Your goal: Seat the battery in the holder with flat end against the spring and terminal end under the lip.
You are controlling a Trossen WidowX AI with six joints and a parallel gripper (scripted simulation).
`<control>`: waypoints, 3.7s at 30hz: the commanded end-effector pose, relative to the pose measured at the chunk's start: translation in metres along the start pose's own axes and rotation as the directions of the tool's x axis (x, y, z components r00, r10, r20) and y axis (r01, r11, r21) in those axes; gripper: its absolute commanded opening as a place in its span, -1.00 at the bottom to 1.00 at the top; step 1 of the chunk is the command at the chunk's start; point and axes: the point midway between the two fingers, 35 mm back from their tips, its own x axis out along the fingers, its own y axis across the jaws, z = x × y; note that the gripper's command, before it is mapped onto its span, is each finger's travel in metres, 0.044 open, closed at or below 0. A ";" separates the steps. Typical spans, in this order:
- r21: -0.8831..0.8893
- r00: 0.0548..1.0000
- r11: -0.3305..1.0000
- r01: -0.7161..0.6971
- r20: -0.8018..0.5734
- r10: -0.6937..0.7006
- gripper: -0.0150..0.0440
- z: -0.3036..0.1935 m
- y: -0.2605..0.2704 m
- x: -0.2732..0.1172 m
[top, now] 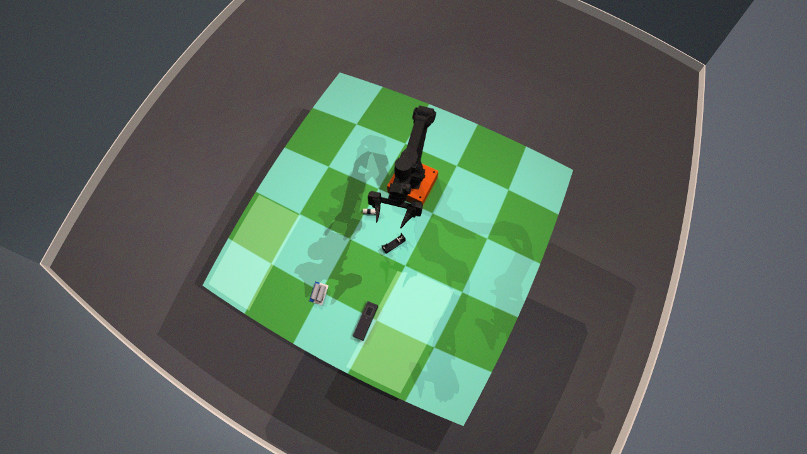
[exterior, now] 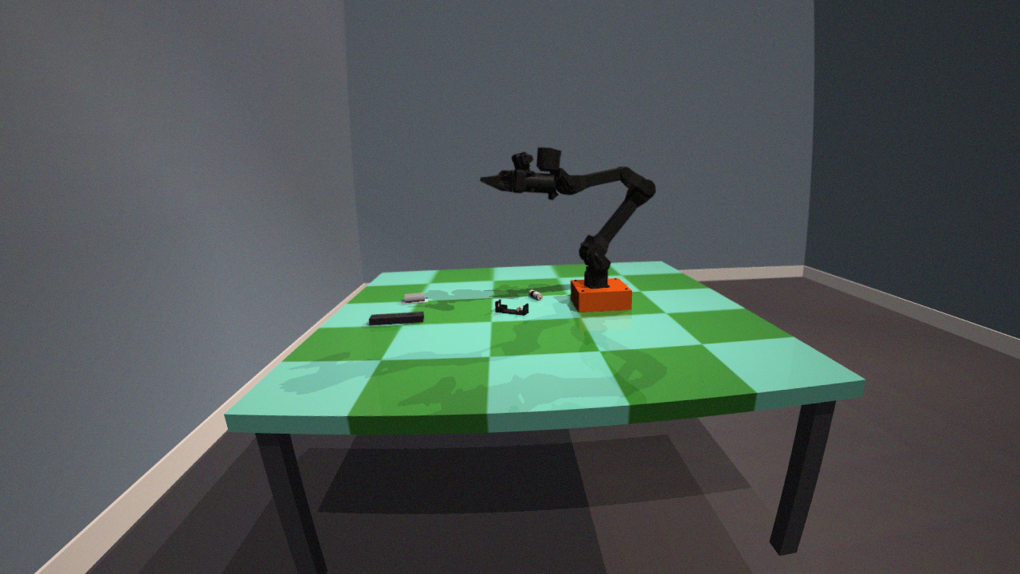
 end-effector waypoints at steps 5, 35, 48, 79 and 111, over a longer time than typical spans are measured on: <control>-0.338 0.968 0.941 0.018 -0.229 -0.101 0.42 -0.057 -0.033 0.010; 0.102 -0.102 -0.178 -0.979 -0.995 -0.009 0.29 -0.296 -0.142 -0.183; 0.103 -0.103 -0.179 -0.978 -0.995 -0.008 0.29 -0.297 -0.142 -0.183; 0.103 -0.103 -0.179 -0.978 -0.995 -0.008 0.29 -0.345 -0.142 -0.189; 0.103 -0.103 -0.122 -0.987 -0.995 -0.008 -0.25 -0.295 -0.140 -0.180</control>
